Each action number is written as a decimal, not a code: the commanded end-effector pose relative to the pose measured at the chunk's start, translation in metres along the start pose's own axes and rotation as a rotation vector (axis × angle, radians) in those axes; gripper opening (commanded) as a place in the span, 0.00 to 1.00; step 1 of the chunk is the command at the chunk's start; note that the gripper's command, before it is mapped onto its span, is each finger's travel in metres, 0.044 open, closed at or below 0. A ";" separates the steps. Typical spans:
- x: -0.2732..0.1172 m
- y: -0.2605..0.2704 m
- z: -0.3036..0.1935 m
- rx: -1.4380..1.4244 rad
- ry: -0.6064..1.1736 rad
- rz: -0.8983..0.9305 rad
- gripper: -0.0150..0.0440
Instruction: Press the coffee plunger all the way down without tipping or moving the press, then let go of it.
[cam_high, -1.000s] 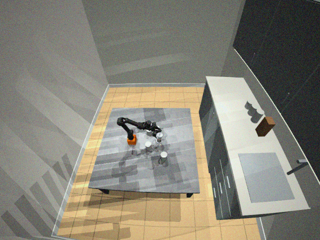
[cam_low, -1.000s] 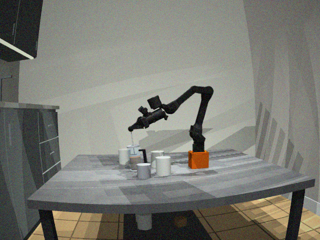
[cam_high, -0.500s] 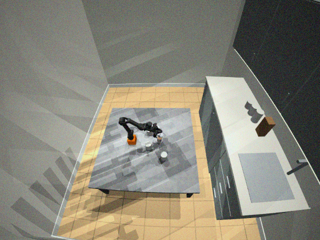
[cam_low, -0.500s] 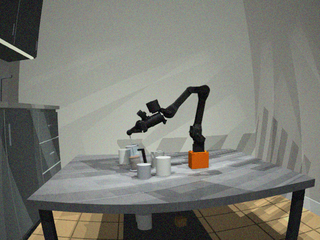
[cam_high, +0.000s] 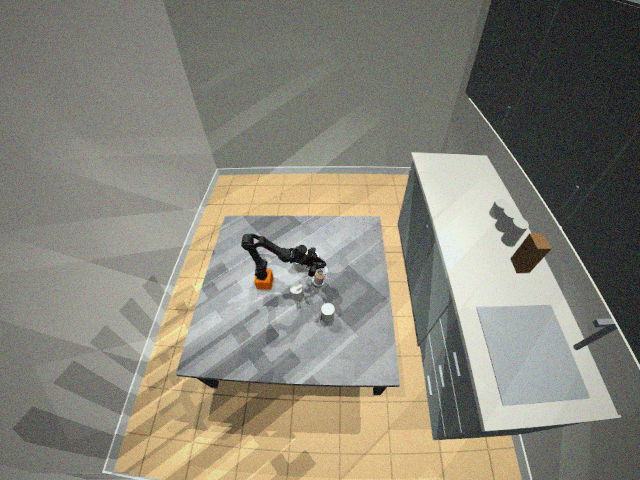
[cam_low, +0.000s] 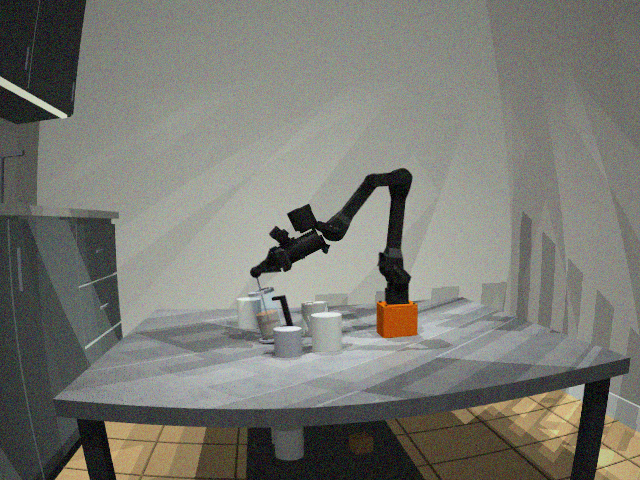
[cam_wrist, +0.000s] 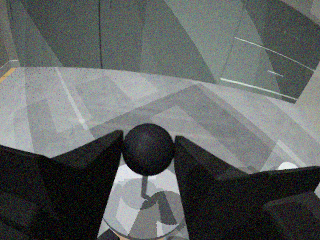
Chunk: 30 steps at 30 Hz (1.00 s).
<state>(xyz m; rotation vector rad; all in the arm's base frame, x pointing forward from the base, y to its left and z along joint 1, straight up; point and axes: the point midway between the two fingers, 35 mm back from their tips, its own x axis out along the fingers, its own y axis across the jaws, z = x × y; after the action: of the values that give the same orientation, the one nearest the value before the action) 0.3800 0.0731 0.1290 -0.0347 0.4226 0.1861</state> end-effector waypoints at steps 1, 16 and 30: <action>0.007 0.000 -0.024 -0.006 0.077 0.001 0.47; 0.012 0.000 -0.019 -0.006 0.076 0.001 0.47; 0.014 0.000 -0.017 -0.006 0.076 0.001 0.47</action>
<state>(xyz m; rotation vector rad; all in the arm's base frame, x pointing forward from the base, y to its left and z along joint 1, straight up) 0.3868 0.0743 0.1179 -0.0385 0.4644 0.1856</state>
